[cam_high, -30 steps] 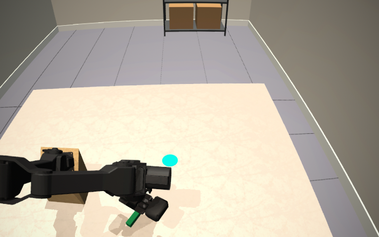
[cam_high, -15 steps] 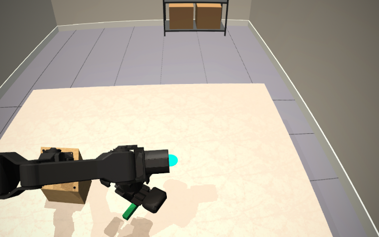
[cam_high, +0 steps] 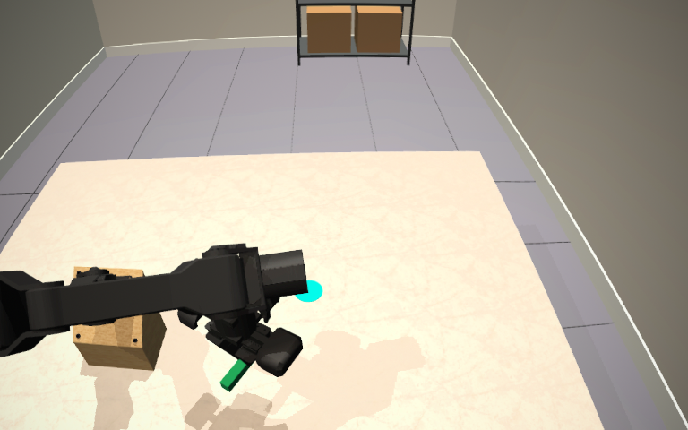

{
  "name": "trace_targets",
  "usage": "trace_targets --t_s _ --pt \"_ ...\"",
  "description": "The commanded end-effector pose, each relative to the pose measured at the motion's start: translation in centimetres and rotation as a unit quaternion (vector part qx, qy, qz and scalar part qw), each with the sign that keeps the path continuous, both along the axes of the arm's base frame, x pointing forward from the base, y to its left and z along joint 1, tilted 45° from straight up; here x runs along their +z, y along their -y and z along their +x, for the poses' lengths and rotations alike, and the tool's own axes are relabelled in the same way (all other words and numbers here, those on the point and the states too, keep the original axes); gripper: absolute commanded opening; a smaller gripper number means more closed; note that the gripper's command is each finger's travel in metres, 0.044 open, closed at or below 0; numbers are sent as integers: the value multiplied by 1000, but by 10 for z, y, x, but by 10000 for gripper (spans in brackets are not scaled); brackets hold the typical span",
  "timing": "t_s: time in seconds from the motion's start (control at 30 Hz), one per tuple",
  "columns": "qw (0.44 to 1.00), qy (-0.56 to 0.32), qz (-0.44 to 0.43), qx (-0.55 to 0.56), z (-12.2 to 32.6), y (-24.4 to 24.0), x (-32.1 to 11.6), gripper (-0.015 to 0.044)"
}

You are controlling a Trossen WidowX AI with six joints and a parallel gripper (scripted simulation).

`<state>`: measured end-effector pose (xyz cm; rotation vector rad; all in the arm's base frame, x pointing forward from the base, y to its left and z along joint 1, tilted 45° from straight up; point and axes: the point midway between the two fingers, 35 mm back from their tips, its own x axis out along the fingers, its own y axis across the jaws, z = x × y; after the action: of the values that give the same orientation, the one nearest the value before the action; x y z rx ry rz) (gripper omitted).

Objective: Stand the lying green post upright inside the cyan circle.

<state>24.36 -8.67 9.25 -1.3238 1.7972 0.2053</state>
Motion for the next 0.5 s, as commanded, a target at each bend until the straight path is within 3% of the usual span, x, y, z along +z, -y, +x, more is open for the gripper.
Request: trace_targets --t_s 0.0,0.47 --pt "1000 -1 3 5 10 -8 -2 23" --pt "1000 -8 10 16 38 -33 -18 23"
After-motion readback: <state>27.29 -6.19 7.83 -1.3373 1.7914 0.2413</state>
